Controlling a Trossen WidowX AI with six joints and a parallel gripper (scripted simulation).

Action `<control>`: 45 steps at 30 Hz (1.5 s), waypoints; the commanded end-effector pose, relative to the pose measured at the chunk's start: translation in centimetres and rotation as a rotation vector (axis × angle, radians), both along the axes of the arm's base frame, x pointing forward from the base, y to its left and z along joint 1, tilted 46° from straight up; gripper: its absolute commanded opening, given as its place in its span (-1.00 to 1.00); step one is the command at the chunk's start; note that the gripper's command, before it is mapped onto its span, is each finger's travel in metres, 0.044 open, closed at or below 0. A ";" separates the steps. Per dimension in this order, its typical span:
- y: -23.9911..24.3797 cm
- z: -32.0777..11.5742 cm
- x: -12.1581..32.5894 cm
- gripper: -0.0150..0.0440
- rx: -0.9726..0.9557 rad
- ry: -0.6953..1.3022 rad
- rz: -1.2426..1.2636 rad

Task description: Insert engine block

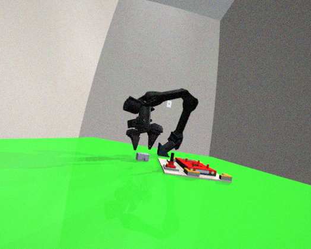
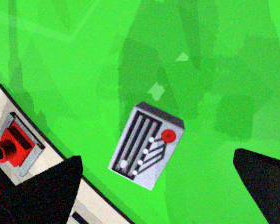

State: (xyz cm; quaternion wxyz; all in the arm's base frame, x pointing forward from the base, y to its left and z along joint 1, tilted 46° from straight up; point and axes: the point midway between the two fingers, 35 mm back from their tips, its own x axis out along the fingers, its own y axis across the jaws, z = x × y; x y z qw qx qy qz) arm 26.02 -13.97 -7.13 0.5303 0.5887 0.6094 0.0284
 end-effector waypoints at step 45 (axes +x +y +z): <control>2.3 -0.3 1.7 1.00 -0.034 0.473 -0.137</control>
